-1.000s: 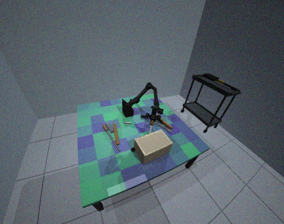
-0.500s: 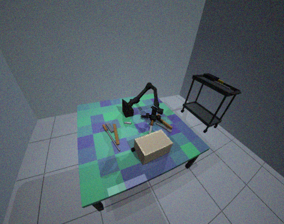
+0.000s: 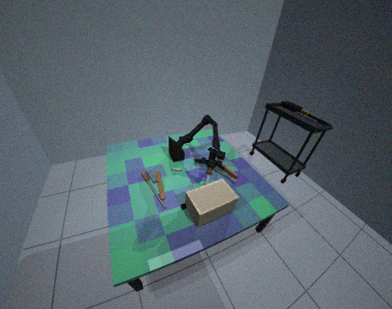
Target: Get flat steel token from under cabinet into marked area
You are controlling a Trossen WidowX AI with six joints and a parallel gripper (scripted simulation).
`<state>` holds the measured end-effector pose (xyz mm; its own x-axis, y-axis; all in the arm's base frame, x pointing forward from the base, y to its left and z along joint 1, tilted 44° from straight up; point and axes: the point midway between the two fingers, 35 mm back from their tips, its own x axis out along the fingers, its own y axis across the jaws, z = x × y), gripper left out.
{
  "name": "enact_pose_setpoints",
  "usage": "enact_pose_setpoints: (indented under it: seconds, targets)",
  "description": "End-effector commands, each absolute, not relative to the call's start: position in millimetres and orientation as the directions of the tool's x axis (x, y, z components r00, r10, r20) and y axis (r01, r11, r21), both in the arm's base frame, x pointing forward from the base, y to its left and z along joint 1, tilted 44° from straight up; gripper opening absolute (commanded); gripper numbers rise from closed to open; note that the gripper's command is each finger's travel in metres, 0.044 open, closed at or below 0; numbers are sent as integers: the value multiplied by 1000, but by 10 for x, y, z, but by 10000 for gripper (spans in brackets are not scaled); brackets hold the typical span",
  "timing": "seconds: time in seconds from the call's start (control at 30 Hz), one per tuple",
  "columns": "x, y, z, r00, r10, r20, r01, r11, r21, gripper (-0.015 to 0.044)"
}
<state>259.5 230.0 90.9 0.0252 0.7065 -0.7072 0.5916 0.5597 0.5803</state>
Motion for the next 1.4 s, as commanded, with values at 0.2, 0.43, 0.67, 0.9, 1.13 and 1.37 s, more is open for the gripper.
enact_pose_setpoints:
  seconds: [0.2, 0.43, 0.67, 0.9, 1.13, 1.37]
  targets:
    - [2725, 2236, 847, 25, 706, -707, 591, 561, 580, 0]
    - [2811, 2191, 806, 25, 706, -708, 591, 561, 580, 0]
    - [2897, 2147, 764, 25, 706, -708, 590, 561, 580, 0]
    - [2983, 2102, 723, 25, 705, -708, 590, 561, 580, 0]
    - [3069, 2057, 682, 26, 705, -709, 590, 562, 580, 0]
    - [3154, 2013, 641, 26, 705, -709, 590, 562, 580, 0]
